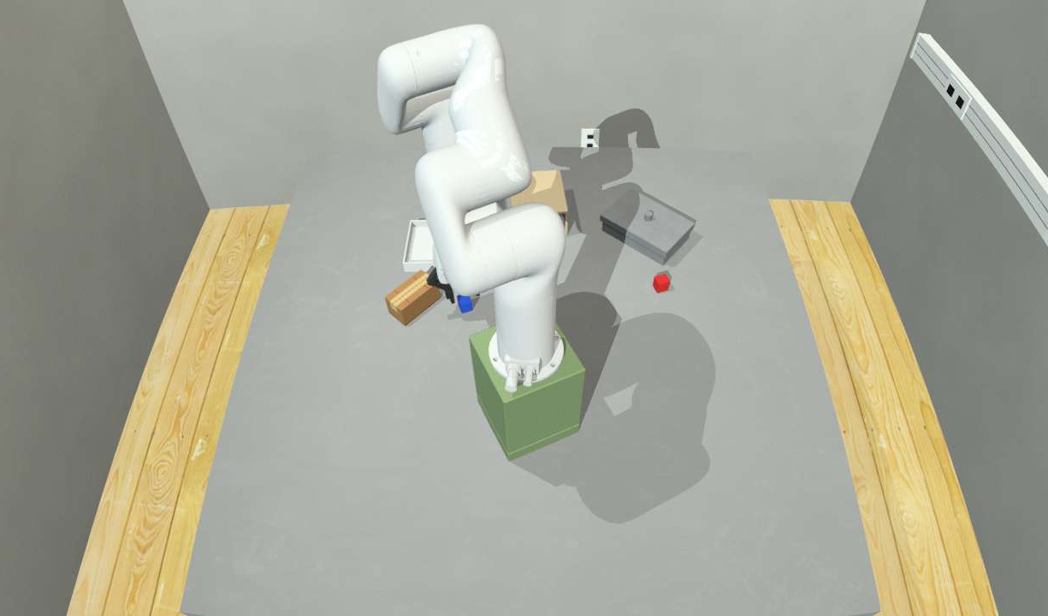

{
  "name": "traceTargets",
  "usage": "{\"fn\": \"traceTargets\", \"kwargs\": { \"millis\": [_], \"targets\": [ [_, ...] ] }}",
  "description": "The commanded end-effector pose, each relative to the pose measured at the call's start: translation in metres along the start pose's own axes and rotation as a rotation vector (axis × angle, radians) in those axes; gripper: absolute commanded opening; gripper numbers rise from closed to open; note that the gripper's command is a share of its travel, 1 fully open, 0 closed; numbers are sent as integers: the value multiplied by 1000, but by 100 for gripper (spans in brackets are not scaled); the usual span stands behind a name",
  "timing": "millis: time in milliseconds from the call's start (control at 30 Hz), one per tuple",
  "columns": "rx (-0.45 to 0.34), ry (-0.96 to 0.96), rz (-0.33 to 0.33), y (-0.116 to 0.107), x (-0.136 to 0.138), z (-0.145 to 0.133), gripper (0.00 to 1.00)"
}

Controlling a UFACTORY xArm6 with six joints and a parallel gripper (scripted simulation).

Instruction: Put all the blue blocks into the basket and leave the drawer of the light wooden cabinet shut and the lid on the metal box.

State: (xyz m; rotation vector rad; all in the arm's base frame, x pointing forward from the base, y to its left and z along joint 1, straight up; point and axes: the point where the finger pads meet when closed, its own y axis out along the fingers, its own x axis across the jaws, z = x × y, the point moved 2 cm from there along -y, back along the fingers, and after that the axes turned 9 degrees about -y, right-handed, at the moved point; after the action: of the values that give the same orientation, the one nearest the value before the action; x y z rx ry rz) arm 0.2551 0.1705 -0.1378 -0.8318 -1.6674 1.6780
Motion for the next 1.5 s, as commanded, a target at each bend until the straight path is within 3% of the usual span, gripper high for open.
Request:
{"fn": "traceTargets", "kwargs": {
  "millis": [0,1467],
  "targets": [
    [-2,0,0,0,0,-1,56],
    [-2,0,0,4,0,-2,56]
  ]
}}
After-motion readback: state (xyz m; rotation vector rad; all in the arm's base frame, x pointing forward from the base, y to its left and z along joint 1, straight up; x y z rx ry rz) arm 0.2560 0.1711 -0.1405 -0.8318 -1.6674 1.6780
